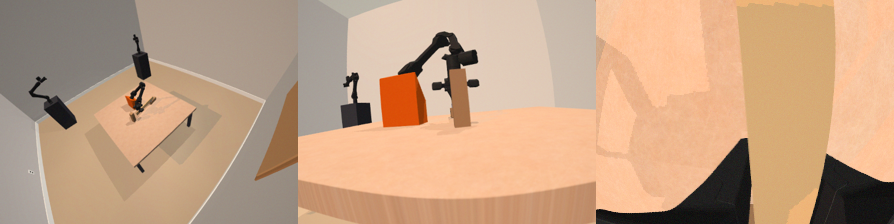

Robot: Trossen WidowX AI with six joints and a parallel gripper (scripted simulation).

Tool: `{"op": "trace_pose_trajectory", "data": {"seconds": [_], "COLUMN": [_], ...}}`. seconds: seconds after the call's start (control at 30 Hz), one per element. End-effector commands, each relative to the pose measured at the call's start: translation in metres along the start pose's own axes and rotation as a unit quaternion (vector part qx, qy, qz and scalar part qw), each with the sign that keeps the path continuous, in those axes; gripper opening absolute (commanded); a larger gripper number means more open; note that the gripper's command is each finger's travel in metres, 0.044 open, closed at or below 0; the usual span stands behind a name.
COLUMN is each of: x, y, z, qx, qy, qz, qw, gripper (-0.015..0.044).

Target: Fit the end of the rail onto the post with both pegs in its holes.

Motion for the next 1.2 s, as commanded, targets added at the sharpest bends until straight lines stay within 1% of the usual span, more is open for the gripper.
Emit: {"op": "trace_pose_trajectory", "data": {"seconds": [0.0,0.27,0.67,1.17], "x": [-0.0012,-0.0012,-0.0007,0.0003], "y": [0.0002,0.0003,0.0001,0.0001], "z": [0.004,0.0079,0.0029,0.0057], "qx": [0.0,0.0,0.0,0.0], "qy": [0.004,0.004,0.004,0.004], "qz": [0.001,0.001,0.001,0.001], "qw": [1.0,1.0,1.0,1.0], "gripper": [0.0,0.0,0.0,0.0]}}
Point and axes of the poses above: the point midway between the two fingers, 35 mm back from their tips, its own z axis back along the fingers, its own x axis across the jaws, y = z × x, the point moved 4 cm from there along z, back along the fingers, and after that the axes turned 8 degrees about z, right-handed, at the moved point
